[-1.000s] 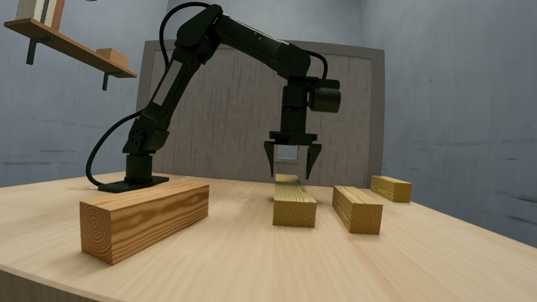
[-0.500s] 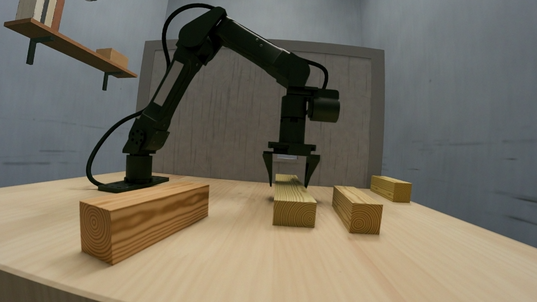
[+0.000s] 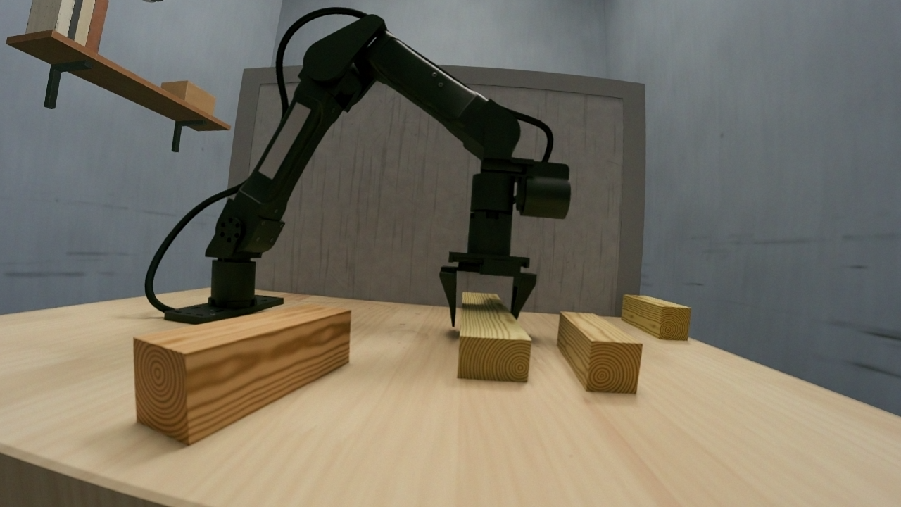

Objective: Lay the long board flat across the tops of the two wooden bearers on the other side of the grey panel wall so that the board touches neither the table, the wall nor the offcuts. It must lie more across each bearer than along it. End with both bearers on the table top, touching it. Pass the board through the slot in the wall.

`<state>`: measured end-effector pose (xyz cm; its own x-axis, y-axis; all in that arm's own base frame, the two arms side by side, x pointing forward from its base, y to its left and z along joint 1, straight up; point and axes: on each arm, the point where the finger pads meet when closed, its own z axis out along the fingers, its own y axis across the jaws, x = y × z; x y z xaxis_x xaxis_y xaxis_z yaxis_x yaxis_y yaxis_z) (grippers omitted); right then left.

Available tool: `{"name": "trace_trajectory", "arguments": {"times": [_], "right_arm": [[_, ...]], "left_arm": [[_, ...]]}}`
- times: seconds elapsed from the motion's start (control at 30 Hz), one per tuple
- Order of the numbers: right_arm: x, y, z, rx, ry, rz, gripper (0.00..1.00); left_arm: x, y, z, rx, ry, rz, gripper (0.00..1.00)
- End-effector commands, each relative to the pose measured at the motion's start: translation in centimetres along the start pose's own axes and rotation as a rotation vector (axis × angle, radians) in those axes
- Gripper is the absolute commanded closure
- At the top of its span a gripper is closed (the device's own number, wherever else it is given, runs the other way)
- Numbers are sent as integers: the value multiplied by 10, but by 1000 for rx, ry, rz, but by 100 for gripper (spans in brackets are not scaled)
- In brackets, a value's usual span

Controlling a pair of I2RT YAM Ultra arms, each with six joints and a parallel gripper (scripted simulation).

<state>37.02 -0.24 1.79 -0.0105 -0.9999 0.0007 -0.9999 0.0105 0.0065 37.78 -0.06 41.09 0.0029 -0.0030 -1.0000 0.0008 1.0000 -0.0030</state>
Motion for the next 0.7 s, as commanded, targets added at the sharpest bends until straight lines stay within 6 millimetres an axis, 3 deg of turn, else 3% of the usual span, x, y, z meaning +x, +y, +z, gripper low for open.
{"name": "trace_trajectory", "arguments": {"times": [0.0, 0.03, 0.07, 0.67], "right_arm": [[-7, -23, -25, 104, -15, -10, 19], [-7, -23, -25, 103, -15, -16, 19], [-7, -21, -26, 98, -15, -12, 100], [-7, -14, -34, 75, -15, -13, 100]], "left_arm": [[-30, 3, -14, -11, -66, -11, 0], [-30, 3, -14, -11, -66, -11, 0], [-30, 3, -14, -11, -66, -11, 0], [-30, 3, -14, -11, -66, -11, 0]]}}
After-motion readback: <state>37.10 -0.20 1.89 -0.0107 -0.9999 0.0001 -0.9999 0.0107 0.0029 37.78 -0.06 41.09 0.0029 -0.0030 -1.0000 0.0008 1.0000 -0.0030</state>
